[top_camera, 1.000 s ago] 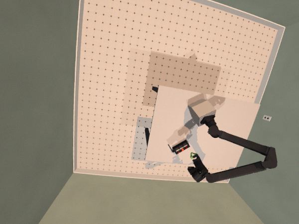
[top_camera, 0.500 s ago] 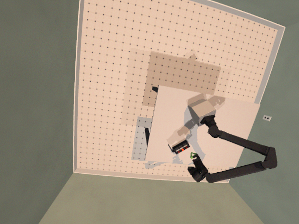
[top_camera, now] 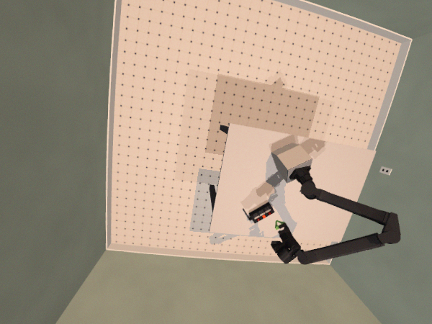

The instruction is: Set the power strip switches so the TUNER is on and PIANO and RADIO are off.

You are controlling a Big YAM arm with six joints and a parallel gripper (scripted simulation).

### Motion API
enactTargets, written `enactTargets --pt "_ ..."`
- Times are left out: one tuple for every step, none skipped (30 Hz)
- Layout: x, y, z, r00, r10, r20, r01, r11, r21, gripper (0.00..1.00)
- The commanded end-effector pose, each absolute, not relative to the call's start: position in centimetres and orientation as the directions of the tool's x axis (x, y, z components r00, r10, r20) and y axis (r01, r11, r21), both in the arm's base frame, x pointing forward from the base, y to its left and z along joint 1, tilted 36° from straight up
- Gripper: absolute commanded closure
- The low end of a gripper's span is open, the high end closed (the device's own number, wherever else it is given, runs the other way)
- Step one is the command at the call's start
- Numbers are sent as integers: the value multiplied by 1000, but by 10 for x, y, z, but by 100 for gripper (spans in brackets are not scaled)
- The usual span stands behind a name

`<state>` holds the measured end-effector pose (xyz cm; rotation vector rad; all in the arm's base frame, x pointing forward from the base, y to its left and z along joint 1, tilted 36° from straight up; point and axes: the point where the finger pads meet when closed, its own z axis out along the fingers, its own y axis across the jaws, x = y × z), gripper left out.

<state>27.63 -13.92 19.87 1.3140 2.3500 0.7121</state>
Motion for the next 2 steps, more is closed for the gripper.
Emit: enactTargets --pt "282 -146 215 -511 853 -105 660 468 588 0" --pt "282 -146 215 -511 853 -105 660 468 588 0"
